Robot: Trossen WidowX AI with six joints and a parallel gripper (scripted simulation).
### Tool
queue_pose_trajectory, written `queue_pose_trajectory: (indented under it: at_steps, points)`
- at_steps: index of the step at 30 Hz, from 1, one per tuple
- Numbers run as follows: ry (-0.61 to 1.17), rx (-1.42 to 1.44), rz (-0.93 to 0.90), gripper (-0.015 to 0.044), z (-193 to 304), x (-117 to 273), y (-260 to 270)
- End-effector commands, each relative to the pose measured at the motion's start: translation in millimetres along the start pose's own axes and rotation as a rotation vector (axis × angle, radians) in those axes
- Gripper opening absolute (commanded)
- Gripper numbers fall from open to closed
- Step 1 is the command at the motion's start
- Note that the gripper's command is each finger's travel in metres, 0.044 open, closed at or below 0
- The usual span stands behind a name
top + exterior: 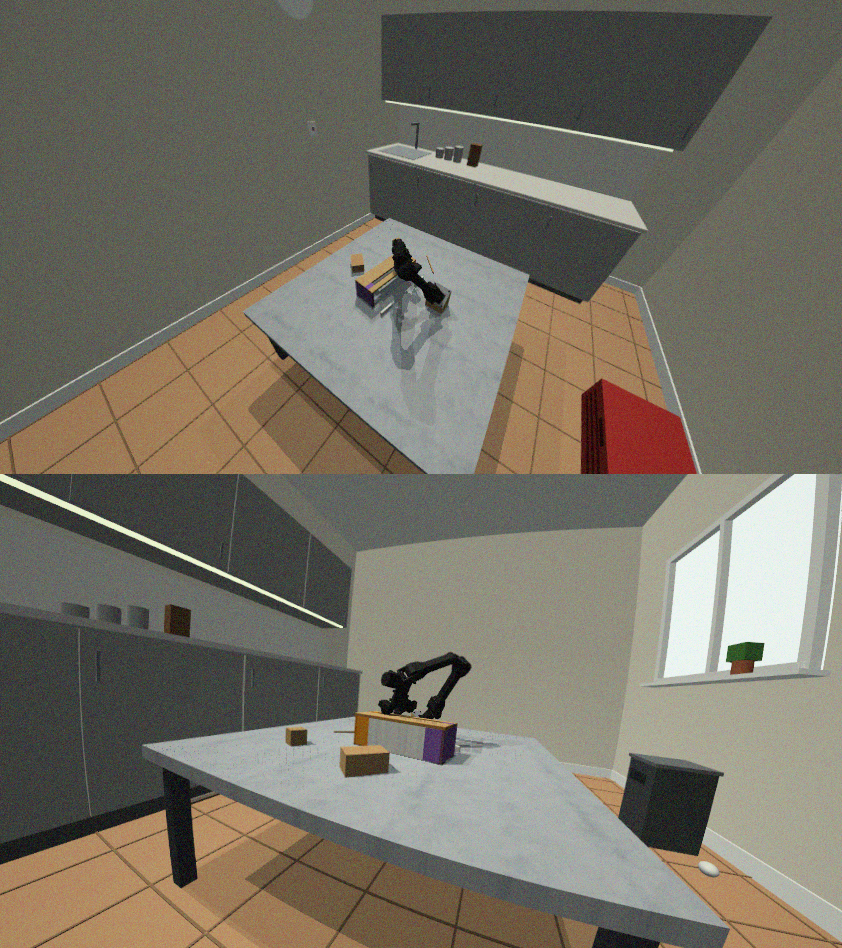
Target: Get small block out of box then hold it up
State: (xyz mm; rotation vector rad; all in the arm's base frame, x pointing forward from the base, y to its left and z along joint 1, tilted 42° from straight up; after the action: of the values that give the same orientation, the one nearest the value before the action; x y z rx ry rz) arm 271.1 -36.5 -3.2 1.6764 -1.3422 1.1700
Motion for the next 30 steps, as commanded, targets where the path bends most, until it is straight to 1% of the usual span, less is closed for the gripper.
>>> queue_pose_trajectory:
  at_steps: [1, 4, 9, 19, 20, 23, 24, 30]
  points:
    - [0.0, 0.007, 0.0, 0.04, 3, -2, 0]
    - [0.001, 0.005, 0.0, 0.04, 8, 11, -1]
    - [0.002, -0.001, -0.002, 0.04, 22, 57, 3]
    - [0.003, -0.005, 0.006, 0.04, 21, 54, 2]
    - [0.003, -0.026, 0.006, 0.0374, 22, 55, 4]
    - [-0.014, -0.295, 0.019, 0.0295, 29, 57, 14]
    - [-0.025, -0.403, 0.024, 0.0285, 29, 57, 15]
    - [-0.103, -1.051, 0.035, 0.0285, 35, 55, 22]
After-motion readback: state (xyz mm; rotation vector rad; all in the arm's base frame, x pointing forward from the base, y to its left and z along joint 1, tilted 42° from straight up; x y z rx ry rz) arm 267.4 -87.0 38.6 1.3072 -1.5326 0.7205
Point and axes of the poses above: the point midway between the two fingers, 35 mm back from their tips, its own x axis back along the fingers, its own y axis across the jaws, z = x × y, the point moved 1 cm from there along x, back along the fingers, and after that the axes turned 9 degrees about x, right-handed, at the moved point
